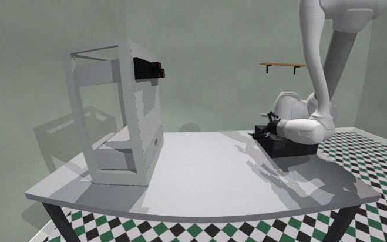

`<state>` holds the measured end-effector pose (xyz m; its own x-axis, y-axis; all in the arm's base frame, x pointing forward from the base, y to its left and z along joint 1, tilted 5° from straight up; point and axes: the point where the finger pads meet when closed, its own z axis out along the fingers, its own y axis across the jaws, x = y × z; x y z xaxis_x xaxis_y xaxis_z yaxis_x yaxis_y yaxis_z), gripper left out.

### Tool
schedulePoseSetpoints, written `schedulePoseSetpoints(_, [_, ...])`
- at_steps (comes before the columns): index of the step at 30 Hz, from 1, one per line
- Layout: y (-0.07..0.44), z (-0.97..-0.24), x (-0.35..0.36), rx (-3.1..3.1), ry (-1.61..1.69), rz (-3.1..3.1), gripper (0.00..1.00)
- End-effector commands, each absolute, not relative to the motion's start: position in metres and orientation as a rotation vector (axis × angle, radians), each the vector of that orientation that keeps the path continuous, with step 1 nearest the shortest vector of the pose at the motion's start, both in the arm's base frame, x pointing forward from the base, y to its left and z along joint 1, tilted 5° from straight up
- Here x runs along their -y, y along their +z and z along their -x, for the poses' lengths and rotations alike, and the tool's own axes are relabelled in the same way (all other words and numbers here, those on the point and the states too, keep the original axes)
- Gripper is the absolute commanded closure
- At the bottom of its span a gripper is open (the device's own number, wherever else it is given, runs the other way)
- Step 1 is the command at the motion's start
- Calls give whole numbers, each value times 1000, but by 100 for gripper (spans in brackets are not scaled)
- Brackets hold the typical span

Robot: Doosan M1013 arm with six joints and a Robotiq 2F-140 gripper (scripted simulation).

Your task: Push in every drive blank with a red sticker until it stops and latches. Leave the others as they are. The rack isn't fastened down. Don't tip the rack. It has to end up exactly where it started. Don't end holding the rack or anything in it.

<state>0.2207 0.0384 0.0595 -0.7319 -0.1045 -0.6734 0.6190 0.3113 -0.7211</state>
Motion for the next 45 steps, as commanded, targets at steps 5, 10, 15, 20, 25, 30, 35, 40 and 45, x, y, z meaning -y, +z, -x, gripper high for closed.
schedulePoseSetpoints(5, [60,-221,-38,-1950,-1472,-455,0])
schedulePoseSetpoints(10, [60,-221,-38,-1950,-1472,-455,0])
schedulePoseSetpoints(15, [60,-221,-38,-1950,-1472,-455,0])
schedulePoseSetpoints(20, [60,-221,-38,-1950,-1472,-455,0])
schedulePoseSetpoints(25, [60,-221,-38,-1950,-1472,-455,0])
schedulePoseSetpoints(30, [60,-221,-38,-1950,-1472,-455,0])
schedulePoseSetpoints(35, [59,-222,-38,-1951,-1470,-453,0])
schedulePoseSetpoints(40, [59,-228,-39,-1958,-1456,-445,0])
schedulePoseSetpoints(45, [57,-243,-40,-1976,-1423,-425,0])
